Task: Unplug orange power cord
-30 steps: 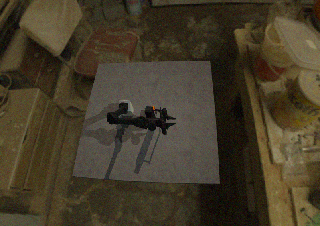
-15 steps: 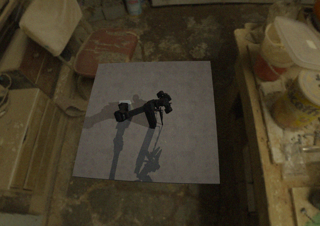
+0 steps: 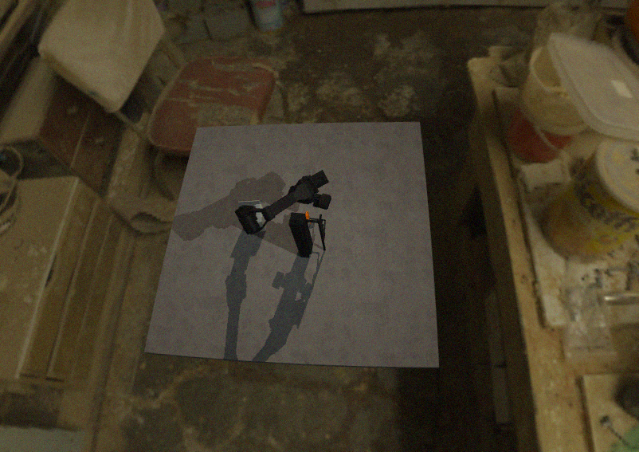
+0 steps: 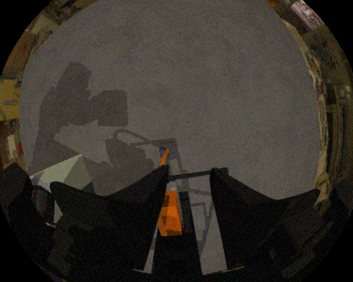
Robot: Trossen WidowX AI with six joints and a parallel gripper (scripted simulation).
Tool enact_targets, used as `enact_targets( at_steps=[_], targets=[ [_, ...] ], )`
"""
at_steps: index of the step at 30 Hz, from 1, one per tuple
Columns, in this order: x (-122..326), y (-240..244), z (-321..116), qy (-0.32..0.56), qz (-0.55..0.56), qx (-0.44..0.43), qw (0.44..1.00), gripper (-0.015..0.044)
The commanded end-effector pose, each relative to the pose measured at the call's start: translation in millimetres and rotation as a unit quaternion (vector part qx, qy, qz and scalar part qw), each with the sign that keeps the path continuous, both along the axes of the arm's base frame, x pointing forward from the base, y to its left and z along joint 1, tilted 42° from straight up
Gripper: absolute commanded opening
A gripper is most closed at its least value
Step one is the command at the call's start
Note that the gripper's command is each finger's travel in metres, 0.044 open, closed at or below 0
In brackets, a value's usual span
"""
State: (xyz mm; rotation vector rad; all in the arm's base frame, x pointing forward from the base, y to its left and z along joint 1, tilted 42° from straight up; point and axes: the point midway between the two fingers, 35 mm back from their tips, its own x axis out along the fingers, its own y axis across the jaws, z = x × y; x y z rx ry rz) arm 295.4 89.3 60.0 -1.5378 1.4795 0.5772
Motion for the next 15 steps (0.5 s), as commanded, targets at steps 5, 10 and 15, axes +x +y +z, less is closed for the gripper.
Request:
enact_targets(
  at_steps=[5,10,15],
  targets=[
    [-25.5,-16.3,-8.8,0.087,0.053,-0.09,0.991,0.016],
    [-24.5,-15.9,-9.0,0.087,0.053,-0.09,0.991,0.016],
    [-24.6,-19.7,-5.5,0.087,0.053,-0.09,0.991,0.016]
  ],
)
